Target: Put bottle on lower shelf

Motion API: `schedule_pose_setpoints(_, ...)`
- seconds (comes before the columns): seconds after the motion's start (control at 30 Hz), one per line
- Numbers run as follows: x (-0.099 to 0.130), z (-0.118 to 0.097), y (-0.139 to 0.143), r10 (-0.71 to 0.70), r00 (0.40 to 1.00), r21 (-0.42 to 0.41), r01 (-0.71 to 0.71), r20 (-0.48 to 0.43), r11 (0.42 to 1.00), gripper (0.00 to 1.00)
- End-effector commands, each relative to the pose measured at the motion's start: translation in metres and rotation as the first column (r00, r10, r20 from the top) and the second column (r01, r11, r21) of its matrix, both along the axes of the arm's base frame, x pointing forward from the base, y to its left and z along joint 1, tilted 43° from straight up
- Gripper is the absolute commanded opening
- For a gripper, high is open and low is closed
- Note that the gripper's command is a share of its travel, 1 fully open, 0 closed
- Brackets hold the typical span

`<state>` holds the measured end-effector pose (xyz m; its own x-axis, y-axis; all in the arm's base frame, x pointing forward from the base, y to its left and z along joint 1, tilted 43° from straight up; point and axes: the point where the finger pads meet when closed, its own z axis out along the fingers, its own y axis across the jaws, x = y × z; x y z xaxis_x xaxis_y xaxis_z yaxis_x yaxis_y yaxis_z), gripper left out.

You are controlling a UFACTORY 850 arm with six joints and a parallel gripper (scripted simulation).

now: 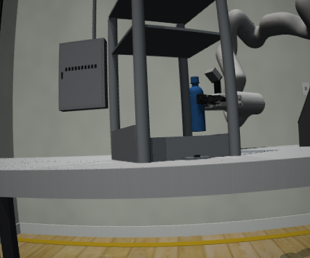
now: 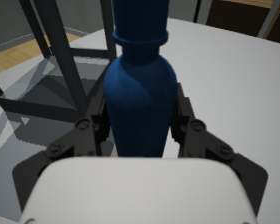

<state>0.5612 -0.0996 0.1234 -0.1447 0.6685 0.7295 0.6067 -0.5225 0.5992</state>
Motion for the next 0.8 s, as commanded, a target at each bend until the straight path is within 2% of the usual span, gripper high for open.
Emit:
schedule_pose_setpoints(0.0,0.0,0.001,0.001,0.001,1.0,0.0,-0.001,0.001,1.0,0.0)
schedule_pose_setpoints(0.4,0.003,0.0,0.003,0.001,1.0,0.0,-0.001,0.001,1.0,0.0)
schedule_pose_setpoints(0.77,0.024,-0.009,0.017,0.001,1.0,0.0,-0.001,0.001,1.0,0.0)
